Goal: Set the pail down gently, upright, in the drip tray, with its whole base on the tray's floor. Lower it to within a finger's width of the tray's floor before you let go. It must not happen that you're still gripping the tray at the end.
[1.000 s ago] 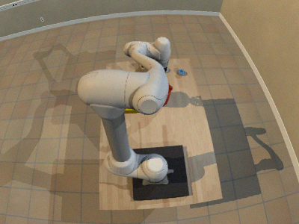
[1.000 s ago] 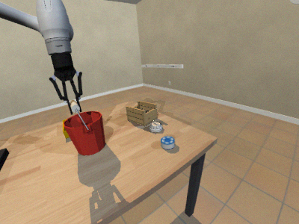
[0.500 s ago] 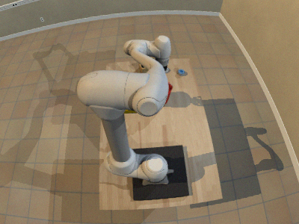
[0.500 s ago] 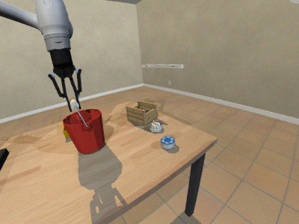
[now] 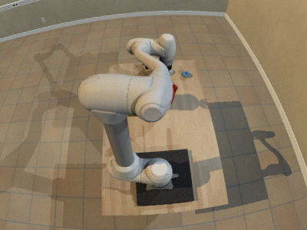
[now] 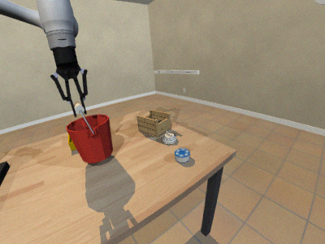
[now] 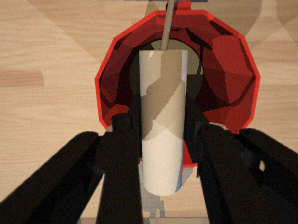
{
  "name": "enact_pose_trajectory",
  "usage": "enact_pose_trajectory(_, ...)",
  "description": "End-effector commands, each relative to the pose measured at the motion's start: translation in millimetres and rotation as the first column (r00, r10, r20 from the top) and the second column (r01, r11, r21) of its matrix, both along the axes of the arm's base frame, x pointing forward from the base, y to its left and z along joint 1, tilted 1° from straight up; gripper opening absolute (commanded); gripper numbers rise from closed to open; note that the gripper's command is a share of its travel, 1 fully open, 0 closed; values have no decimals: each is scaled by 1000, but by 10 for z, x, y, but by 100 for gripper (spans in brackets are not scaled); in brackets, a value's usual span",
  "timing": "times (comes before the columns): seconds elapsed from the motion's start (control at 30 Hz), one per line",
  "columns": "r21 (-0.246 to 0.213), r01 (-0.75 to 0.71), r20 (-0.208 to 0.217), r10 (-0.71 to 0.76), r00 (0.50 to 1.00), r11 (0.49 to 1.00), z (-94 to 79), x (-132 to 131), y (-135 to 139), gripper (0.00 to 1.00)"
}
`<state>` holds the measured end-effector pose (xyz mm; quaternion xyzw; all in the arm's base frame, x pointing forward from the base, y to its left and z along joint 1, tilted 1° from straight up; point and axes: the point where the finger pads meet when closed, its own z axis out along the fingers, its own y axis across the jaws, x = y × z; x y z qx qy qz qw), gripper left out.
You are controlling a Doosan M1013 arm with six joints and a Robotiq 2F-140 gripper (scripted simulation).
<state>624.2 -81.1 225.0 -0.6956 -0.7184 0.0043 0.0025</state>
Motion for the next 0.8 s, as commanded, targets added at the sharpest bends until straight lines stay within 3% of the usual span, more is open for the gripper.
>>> enact_pose_trajectory(0.0,-6,4,4,-4,1000,1000,117,8,-36,10)
enact_pose_trajectory(0.77,-5,4,4,-4,1000,1000,462,9,-31,10)
